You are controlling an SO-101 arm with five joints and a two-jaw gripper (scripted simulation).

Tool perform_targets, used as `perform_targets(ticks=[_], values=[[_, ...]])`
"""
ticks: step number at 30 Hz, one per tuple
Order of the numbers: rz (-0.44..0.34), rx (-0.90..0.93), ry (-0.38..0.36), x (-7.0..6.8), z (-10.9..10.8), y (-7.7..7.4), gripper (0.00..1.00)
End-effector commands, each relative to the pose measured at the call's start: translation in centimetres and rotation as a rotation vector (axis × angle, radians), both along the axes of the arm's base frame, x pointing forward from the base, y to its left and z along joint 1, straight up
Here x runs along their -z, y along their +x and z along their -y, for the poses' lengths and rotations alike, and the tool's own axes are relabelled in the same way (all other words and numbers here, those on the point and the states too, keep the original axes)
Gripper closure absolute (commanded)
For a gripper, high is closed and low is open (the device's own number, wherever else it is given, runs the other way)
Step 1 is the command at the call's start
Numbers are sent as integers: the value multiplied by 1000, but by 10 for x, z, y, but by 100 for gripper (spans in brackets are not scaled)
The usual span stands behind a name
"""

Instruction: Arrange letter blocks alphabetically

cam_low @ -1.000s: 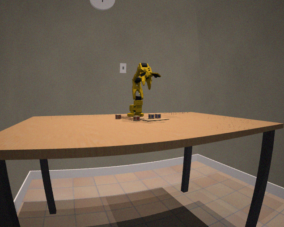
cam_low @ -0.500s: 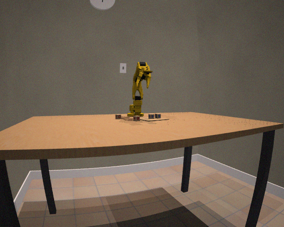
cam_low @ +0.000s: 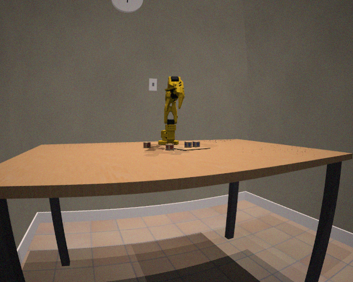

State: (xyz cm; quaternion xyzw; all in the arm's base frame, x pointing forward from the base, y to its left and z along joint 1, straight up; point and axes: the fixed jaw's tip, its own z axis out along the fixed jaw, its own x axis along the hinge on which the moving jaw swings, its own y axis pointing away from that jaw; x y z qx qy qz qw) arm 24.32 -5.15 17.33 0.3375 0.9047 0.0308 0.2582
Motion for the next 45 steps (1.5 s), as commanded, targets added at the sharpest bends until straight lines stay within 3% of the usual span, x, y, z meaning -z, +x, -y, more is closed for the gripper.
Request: perform_targets(ticks=[1, 18, 39, 45], values=[[77, 139, 55, -13, 8, 3, 68], [126, 451, 211, -13, 24, 9, 68], [135, 510, 241, -13, 28, 10, 68], [75, 518, 245, 2, 29, 13, 68]])
